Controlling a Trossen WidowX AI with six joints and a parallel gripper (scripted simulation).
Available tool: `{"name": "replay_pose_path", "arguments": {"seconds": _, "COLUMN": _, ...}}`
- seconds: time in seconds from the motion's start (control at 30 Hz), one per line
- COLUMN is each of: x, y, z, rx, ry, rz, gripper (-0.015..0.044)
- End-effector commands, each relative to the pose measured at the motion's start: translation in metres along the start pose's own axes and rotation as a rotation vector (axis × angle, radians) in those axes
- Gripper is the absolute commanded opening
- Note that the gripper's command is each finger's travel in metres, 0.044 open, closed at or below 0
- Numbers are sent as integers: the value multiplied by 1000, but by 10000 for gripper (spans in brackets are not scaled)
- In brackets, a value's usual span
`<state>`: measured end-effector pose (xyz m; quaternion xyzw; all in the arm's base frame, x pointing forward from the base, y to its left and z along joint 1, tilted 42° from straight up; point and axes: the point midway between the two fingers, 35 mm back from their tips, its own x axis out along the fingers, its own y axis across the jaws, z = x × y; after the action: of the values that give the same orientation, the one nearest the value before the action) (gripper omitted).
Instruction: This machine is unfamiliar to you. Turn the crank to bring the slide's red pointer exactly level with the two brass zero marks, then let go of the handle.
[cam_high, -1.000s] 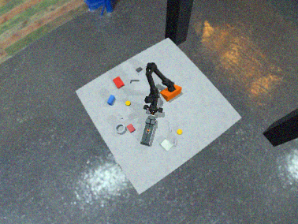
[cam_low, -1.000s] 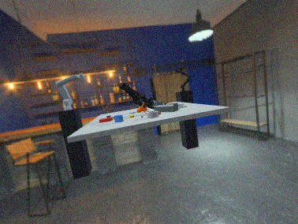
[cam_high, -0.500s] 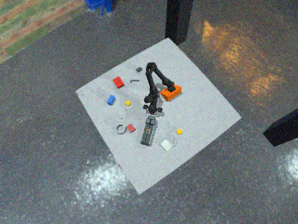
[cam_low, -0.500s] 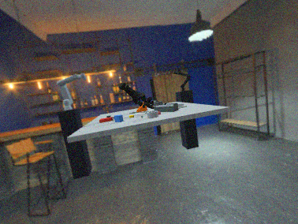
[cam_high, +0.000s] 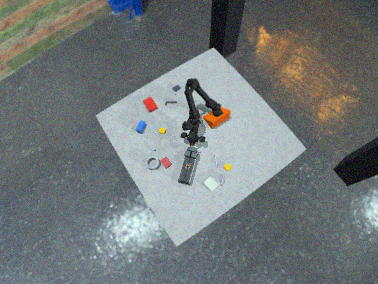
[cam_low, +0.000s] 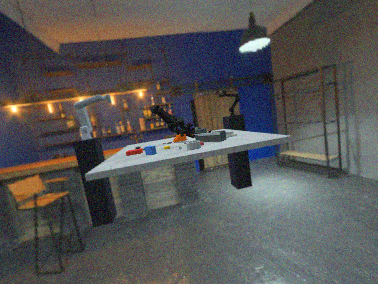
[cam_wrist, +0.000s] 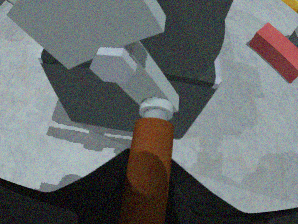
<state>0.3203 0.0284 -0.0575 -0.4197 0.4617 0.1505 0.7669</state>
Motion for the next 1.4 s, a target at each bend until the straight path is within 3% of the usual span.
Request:
{"name": "replay_pose_path", "arguments": {"seconds": 0.0, "x": -4, "y": -8, "z": 4, "rx": 1, "ry": -8, "rz": -19, "gripper": 0}}
{"name": "replay_pose_path", "arguments": {"seconds": 1.37, "x": -32, "y": -5, "z": 30, "rx": 2, "ry": -9, "rz": -18, "gripper": 0}}
